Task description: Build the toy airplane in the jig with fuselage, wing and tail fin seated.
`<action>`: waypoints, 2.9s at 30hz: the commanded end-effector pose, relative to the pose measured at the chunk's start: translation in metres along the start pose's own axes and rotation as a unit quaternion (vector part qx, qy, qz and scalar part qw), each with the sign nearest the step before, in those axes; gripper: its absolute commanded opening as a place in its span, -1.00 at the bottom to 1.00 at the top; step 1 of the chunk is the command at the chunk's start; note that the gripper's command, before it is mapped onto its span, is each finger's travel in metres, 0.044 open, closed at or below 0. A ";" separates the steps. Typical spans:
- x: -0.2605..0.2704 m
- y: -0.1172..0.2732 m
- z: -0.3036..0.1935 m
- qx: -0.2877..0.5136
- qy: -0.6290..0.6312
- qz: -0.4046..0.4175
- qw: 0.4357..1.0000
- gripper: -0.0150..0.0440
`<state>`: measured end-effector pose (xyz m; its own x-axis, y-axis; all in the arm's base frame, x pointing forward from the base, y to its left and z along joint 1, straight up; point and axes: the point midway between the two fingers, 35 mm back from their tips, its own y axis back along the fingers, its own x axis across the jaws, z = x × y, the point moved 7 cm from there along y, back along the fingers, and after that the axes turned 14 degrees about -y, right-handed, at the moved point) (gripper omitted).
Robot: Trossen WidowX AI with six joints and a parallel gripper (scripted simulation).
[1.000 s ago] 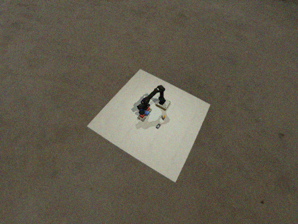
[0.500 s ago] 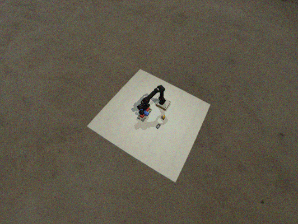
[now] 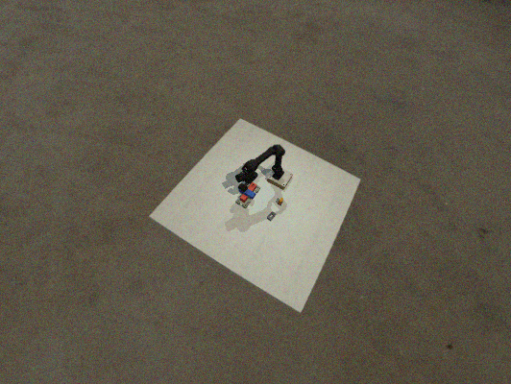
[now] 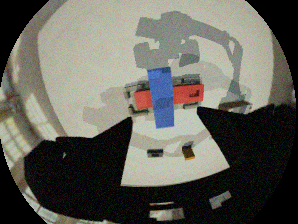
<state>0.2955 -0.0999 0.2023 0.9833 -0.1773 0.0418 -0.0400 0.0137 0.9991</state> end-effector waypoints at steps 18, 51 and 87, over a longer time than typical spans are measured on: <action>0.002 0.005 0.000 0.005 0.661 -0.007 0.750 1.00; -0.031 0.009 -0.109 0.010 0.715 -0.003 0.699 1.00; -0.165 -0.063 -0.228 0.018 0.715 -0.004 0.699 1.00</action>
<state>0.1778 0.1539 0.1436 0.1475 0.9888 0.0225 -0.0254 -0.0190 0.9995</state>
